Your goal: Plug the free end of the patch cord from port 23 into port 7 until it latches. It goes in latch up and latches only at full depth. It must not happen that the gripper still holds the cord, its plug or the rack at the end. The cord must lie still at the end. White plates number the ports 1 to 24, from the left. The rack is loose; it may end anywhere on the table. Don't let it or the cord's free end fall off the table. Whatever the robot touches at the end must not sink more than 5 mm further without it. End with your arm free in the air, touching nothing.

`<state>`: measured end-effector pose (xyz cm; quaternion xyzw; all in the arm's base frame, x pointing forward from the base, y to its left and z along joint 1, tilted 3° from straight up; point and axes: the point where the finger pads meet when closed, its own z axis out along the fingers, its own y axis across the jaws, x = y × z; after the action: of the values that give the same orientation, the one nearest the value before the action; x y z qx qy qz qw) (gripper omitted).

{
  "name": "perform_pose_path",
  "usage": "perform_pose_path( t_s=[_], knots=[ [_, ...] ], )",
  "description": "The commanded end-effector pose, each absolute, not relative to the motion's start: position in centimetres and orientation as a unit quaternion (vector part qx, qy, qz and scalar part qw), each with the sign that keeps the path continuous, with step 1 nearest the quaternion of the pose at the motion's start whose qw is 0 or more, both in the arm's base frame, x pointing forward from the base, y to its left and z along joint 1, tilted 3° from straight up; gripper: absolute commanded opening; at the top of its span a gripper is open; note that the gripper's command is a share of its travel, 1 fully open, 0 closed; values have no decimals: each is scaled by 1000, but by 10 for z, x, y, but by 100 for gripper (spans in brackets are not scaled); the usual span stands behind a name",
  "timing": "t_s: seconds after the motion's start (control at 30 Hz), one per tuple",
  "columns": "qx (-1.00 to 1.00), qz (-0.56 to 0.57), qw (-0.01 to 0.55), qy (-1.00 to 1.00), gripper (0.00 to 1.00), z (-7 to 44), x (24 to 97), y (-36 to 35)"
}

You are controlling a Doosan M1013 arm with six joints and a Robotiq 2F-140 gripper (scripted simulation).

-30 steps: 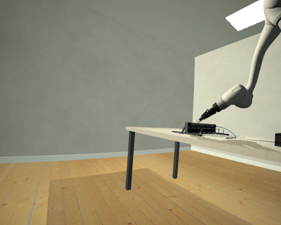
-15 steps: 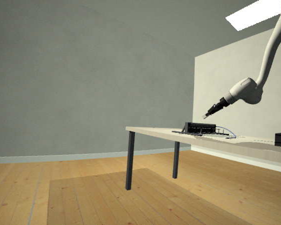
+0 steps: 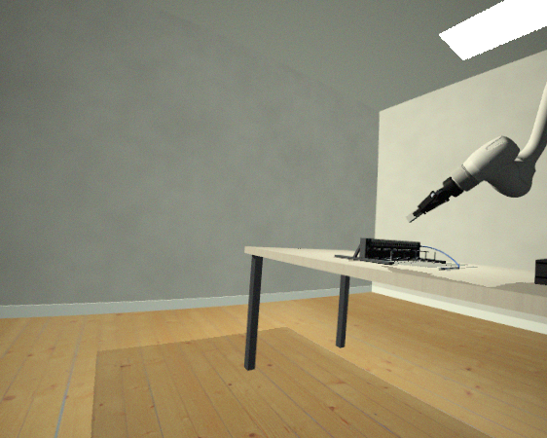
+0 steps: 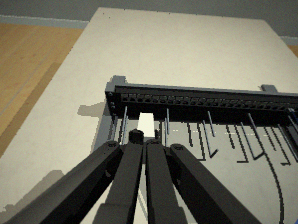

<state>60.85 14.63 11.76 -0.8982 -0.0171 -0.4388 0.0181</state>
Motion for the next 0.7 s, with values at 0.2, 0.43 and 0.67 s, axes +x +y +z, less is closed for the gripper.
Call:
perform_pose_path(
  t_s=[0.2, 0.43, 0.67],
  knots=[
    [-898, -439, 18, -17, 0, 118, 608, 144],
    [-898, -439, 18, -17, 0, 118, 609, 123],
    [-898, -439, 18, -17, 0, 117, 611, 89]
  ],
)
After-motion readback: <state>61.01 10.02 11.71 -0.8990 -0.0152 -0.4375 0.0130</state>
